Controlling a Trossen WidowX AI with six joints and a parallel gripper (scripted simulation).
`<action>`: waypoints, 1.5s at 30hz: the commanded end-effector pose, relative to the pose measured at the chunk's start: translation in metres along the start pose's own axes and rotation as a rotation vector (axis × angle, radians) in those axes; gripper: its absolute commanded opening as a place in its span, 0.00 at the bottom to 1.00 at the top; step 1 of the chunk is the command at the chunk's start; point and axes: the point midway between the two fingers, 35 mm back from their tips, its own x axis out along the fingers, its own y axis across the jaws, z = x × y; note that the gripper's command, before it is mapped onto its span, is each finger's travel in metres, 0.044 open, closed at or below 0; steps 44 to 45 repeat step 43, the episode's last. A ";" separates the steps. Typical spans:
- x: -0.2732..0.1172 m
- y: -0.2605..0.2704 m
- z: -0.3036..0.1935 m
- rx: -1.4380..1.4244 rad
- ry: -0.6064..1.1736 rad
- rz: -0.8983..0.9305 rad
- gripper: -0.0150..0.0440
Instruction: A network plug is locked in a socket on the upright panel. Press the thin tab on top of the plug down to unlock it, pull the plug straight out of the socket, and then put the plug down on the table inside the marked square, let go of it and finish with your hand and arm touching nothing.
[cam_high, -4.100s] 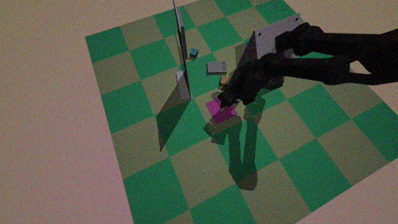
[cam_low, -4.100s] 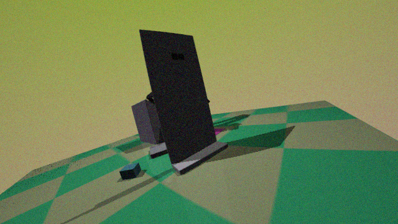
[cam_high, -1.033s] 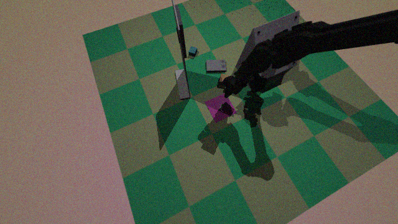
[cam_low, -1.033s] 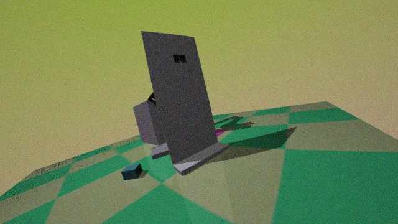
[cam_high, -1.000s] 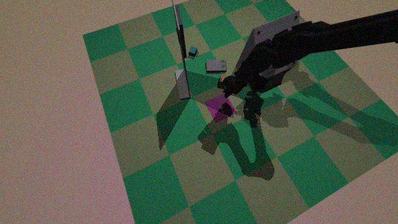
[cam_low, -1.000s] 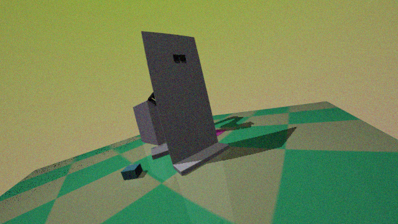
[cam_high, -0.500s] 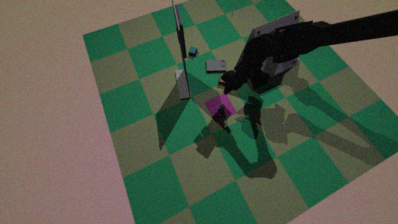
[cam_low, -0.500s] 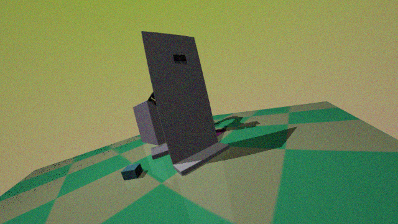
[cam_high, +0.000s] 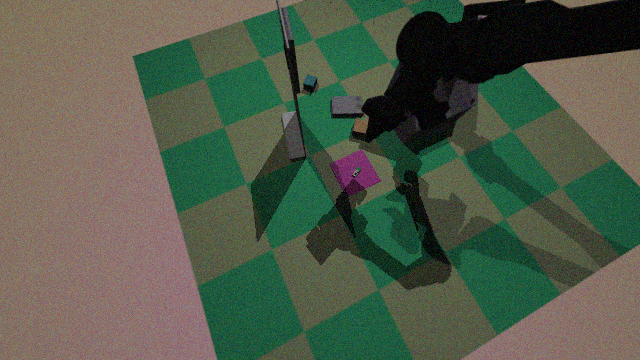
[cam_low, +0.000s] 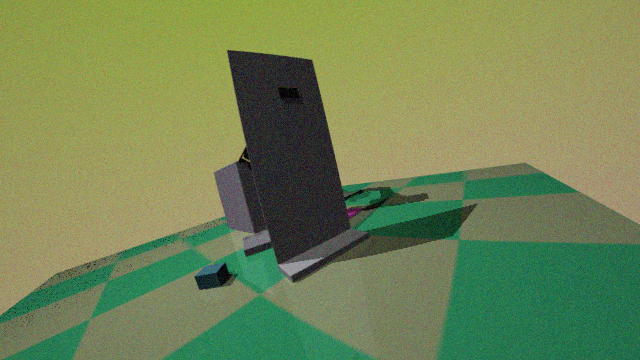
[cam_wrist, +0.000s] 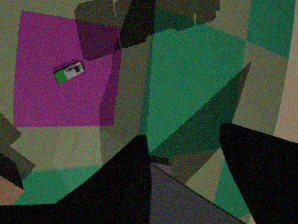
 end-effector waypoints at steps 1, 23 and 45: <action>-0.014 -0.008 0.003 -0.010 -0.005 -0.009 0.52; -0.032 -0.016 0.008 -0.008 -0.010 -0.019 1.00; -0.032 -0.016 0.008 -0.008 -0.010 -0.019 1.00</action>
